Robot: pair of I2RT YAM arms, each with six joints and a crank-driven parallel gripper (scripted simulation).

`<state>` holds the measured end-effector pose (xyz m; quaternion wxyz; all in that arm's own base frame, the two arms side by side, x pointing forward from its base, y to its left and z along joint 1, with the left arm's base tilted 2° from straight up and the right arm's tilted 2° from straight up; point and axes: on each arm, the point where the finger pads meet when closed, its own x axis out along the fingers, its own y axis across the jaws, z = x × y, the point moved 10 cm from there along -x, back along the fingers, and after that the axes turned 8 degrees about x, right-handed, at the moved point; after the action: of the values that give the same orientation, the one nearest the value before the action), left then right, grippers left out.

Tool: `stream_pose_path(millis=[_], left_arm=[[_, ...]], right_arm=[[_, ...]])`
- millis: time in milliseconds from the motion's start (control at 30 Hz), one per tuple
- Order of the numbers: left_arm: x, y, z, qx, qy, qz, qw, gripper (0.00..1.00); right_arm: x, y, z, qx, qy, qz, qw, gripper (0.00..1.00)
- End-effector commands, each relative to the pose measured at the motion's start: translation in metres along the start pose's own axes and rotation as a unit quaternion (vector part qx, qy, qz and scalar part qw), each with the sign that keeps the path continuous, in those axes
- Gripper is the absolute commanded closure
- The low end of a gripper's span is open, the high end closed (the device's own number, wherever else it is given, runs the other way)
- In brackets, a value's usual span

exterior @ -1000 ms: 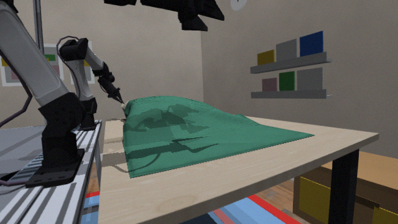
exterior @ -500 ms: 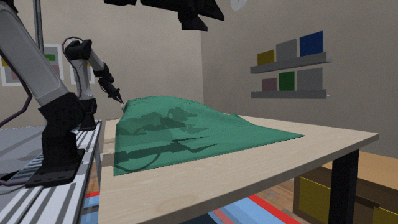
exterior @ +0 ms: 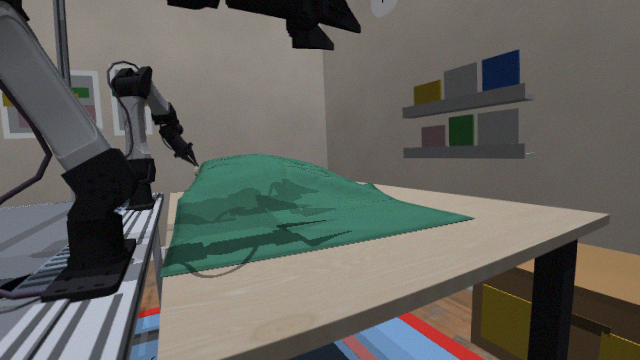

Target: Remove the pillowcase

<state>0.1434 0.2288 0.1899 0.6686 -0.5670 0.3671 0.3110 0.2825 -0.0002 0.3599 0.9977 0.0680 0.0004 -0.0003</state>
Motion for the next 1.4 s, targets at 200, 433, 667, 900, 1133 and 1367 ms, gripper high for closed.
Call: stream_pose_path(millis=[200,433,667,900,1133,1367], left_arm=[[-0.007,-0.002,0.032,0.018,-0.03,-0.004,0.999,0.99],[-0.011,-0.003,0.042,0.024,-0.041,-0.008,0.999,0.99],[-0.006,0.001,0.054,0.015,-0.028,-0.003,1.0,0.99],[-0.005,0.001,0.073,0.019,-0.034,-0.007,0.999,0.99],[-0.005,0.002,0.079,0.019,-0.035,-0.007,0.999,0.99],[-0.004,0.003,0.095,0.016,-0.032,-0.005,0.999,0.99]], right_arm=[[-0.003,0.003,-0.001,0.001,0.007,0.008,1.0,0.0],[-0.003,0.003,-0.001,0.001,0.007,0.008,1.0,0.0],[-0.003,0.003,-0.001,0.001,0.007,0.008,1.0,0.0],[-0.003,0.003,-0.001,0.001,0.007,0.008,1.0,0.0],[-0.003,0.003,-0.001,0.001,0.007,0.008,1.0,0.0],[-0.003,0.003,-0.001,0.001,0.007,0.008,1.0,0.0]])
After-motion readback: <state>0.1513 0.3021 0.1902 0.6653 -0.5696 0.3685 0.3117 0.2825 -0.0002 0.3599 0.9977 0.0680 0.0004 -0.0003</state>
